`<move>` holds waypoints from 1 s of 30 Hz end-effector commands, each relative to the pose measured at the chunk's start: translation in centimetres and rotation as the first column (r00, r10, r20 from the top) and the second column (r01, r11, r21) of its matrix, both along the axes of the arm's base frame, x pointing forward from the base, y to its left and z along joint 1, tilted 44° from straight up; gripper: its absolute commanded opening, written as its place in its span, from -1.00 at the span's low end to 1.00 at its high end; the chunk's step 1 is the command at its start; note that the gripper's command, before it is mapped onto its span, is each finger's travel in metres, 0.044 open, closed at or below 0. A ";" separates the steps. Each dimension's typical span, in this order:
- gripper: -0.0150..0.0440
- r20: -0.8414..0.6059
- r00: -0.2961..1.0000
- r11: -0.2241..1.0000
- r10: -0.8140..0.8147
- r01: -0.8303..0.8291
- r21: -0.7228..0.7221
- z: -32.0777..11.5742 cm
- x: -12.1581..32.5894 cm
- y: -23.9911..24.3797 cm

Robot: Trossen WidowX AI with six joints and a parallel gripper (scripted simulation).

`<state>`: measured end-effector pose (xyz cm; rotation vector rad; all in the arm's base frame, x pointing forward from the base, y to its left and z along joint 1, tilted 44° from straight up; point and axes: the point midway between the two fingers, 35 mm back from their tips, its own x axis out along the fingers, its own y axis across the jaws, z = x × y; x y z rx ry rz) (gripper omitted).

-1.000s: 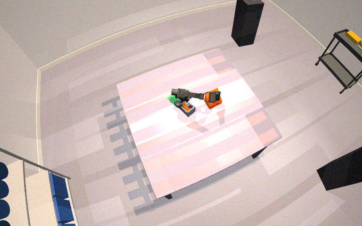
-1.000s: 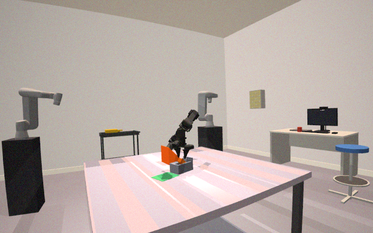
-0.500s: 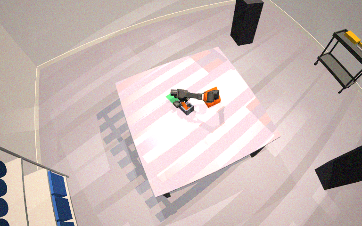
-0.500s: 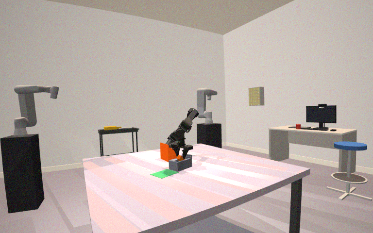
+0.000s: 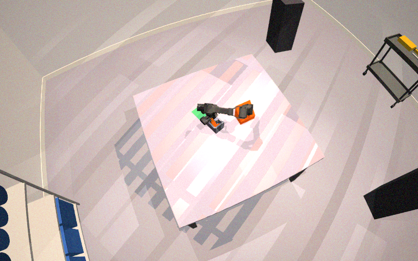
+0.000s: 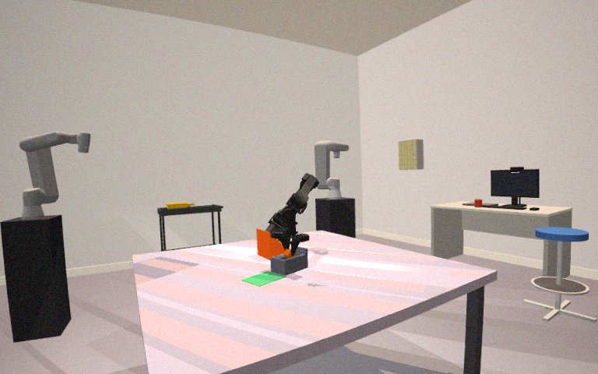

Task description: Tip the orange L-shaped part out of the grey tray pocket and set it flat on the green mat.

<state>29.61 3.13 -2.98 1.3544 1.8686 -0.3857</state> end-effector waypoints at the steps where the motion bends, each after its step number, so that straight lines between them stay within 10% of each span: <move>1: -0.17 0.001 1.000 1.000 0.001 -0.001 0.000 0.0 0.0 0.0; 7: -0.49 0.001 1.000 1.000 0.001 -0.001 0.000 0.0 0.0 0.0; 30: -0.49 -0.005 1.000 1.000 -0.003 0.003 0.003 2.0 0.3 -1.8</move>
